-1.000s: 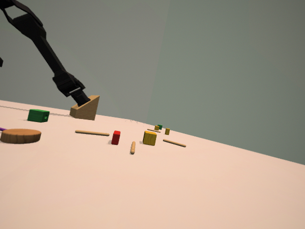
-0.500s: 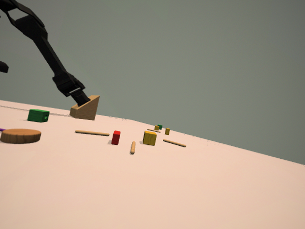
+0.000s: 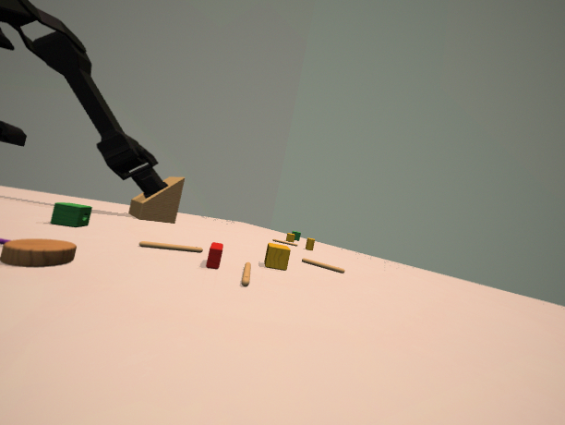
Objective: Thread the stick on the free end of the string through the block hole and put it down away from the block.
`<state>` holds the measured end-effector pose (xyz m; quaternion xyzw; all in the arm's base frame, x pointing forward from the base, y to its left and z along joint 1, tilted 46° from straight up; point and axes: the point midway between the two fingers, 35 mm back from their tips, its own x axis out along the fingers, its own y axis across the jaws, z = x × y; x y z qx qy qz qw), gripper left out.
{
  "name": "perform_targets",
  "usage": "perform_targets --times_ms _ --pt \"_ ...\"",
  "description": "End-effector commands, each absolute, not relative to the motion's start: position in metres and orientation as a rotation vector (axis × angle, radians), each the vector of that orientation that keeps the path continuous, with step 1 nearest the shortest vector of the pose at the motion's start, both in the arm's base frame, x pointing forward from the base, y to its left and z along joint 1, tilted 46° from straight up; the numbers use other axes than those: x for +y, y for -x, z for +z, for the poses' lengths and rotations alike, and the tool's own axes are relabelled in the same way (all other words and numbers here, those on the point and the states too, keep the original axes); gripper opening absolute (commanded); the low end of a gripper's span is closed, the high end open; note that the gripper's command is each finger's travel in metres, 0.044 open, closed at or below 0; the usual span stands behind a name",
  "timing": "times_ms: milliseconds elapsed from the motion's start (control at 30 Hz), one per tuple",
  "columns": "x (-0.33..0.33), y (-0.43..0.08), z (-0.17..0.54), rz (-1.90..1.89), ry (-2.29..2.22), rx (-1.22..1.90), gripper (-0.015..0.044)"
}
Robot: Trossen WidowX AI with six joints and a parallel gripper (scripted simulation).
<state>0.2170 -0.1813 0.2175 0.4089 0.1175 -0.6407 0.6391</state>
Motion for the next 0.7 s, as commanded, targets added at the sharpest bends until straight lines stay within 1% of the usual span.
perform_targets --times_ms 0,667 --pt "-0.181 -0.214 0.210 -1.461 -0.931 0.274 0.0000" --pt "-0.183 -0.205 0.189 -1.462 -0.929 0.275 0.0000"
